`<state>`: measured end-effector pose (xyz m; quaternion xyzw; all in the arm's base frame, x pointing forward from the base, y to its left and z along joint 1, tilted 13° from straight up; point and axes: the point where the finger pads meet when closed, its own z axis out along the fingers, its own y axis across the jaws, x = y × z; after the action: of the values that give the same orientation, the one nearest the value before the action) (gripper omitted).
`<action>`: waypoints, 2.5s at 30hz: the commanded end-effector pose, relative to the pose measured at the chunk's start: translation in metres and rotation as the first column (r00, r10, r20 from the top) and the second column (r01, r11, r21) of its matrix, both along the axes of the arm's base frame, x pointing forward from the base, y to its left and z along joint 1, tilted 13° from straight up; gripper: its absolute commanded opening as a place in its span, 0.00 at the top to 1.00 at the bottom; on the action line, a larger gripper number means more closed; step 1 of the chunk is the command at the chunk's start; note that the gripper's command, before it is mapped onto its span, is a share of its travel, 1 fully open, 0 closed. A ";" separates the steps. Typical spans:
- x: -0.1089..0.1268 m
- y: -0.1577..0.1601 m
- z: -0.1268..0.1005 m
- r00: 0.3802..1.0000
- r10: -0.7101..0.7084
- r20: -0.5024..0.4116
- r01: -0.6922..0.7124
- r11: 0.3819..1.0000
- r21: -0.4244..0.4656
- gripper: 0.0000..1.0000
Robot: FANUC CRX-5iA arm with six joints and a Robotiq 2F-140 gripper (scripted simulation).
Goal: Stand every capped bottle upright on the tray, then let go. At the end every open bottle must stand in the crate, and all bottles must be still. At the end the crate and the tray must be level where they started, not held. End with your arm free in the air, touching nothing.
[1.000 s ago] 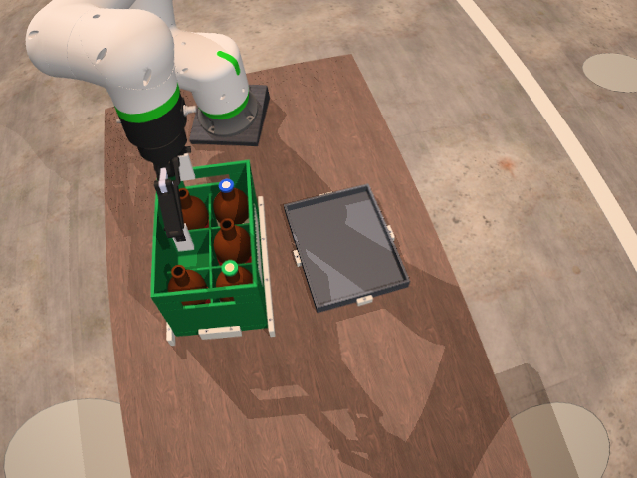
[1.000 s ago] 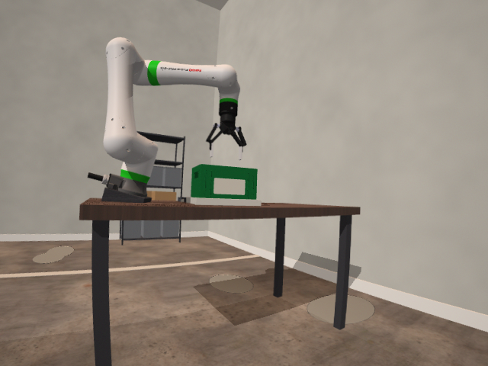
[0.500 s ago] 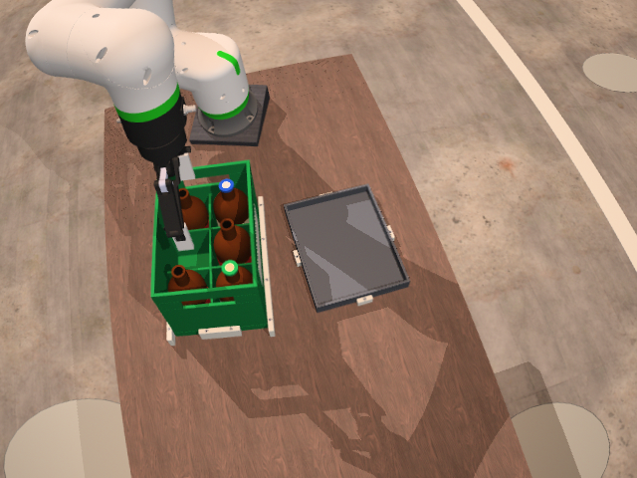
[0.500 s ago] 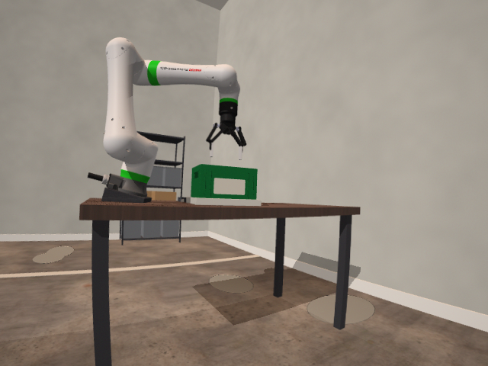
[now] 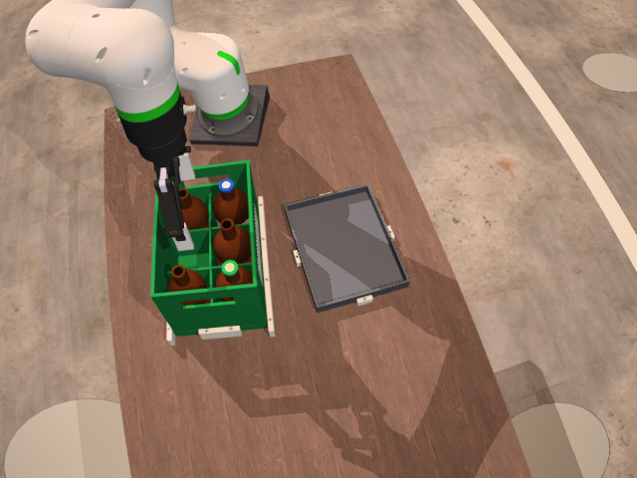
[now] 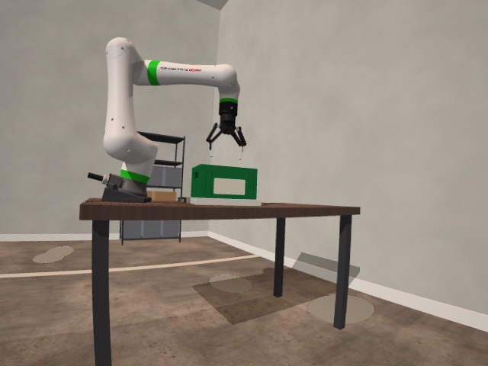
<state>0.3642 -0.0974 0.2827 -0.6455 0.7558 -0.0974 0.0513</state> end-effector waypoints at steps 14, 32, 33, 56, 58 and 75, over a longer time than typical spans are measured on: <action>0.000 0.000 0.000 1.000 0.000 0.000 0.000 1.000 0.000 0.00; 0.000 0.000 0.000 1.000 0.000 0.000 0.000 1.000 0.000 0.00; 0.000 0.000 0.000 1.000 0.000 0.000 0.000 1.000 0.000 0.00; 0.013 0.048 0.000 1.000 0.000 0.000 0.000 1.000 0.000 0.00; 0.013 0.048 0.000 1.000 0.000 0.000 0.000 1.000 0.000 0.00; 0.015 0.087 -0.003 1.000 0.000 0.000 0.000 1.000 0.000 0.00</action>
<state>0.3783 -0.0151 0.2801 -0.6457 0.7556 -0.0972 0.0521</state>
